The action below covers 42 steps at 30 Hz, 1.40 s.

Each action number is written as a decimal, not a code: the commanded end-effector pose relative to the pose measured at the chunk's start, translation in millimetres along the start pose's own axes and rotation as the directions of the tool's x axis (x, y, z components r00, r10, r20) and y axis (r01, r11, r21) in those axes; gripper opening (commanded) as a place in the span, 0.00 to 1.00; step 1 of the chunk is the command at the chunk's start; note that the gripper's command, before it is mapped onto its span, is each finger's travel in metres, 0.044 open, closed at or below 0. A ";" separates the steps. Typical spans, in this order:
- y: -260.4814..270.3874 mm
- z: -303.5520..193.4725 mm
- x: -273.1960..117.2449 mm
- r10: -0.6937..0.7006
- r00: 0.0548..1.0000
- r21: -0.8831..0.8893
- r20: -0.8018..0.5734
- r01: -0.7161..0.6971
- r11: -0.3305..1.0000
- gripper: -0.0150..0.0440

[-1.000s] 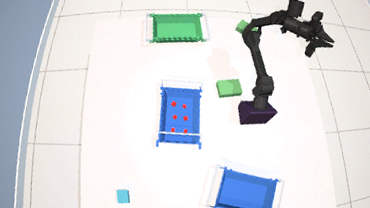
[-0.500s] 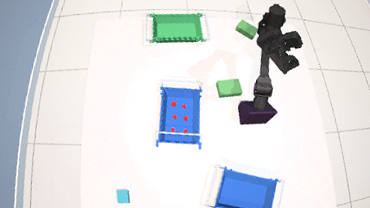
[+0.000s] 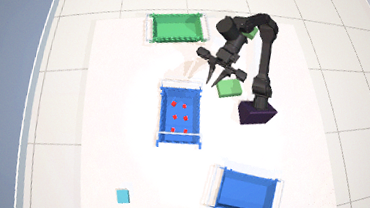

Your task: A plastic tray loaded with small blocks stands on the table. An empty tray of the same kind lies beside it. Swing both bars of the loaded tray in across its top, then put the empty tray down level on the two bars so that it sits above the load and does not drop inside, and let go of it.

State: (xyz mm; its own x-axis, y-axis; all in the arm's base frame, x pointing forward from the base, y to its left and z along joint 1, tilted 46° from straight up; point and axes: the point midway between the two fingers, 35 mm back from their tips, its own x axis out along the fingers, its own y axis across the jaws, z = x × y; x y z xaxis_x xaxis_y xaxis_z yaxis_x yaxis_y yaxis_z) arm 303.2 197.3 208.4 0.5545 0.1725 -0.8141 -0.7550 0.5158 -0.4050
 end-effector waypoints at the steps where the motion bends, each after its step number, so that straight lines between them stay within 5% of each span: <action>1: -45.0 -45.0 22.8 -0.080 0.978 0.201 -0.191 0.119 0.972 0.39; 9: -103.2 -124.1 42.6 -0.139 0.865 0.383 -0.482 0.351 0.855 0.39; 21: -174.6 -298.1 28.5 -0.051 0.428 0.341 -0.902 0.782 0.522 0.39; 42: -178.5 -351.9 51.4 -0.051 0.419 0.335 -0.906 0.788 0.517 0.39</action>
State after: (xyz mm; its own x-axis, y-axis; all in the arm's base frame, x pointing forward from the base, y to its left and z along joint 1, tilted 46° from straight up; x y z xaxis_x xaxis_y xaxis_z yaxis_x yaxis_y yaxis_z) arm 346.5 -170.8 104.7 -0.0375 -0.7137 -0.6995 0.1740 0.6846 -0.7078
